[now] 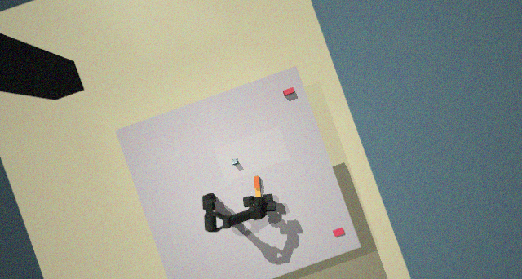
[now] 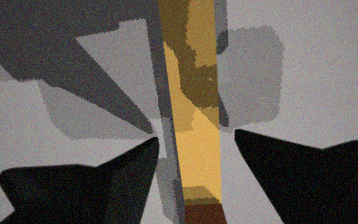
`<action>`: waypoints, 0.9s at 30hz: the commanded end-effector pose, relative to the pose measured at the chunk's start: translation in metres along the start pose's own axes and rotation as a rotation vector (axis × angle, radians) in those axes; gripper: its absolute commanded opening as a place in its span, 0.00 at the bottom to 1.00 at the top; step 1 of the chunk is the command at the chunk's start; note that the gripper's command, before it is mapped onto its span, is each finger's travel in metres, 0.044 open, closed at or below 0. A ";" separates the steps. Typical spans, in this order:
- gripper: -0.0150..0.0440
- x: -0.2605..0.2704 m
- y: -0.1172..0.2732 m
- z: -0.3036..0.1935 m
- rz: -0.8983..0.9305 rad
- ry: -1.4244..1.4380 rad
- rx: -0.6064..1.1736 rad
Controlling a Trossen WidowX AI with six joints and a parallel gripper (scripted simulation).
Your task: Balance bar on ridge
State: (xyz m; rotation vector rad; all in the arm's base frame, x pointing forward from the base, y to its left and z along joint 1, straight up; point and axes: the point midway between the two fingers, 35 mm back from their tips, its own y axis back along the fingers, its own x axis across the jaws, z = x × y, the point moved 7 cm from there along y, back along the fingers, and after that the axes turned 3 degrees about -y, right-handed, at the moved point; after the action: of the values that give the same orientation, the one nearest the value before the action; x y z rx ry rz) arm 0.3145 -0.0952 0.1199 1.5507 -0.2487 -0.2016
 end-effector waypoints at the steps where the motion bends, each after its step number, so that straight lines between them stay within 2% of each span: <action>1: 0.79 -0.001 -0.001 0.000 -0.003 -0.003 0.004; 6: 0.79 -0.001 -0.001 0.000 -0.003 -0.003 0.004; 12: 0.52 0.000 0.000 0.000 -0.002 0.000 0.000; 20: 0.43 0.000 0.000 0.000 -0.002 0.000 0.000; 24: 0.25 0.001 0.006 0.000 -0.002 0.000 0.000; 27: 0.25 0.002 0.013 0.000 -0.002 0.000 0.001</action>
State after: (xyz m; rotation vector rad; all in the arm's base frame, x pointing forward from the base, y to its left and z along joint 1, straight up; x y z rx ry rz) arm 0.3133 -0.0949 0.1238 1.5530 -0.2375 -0.2133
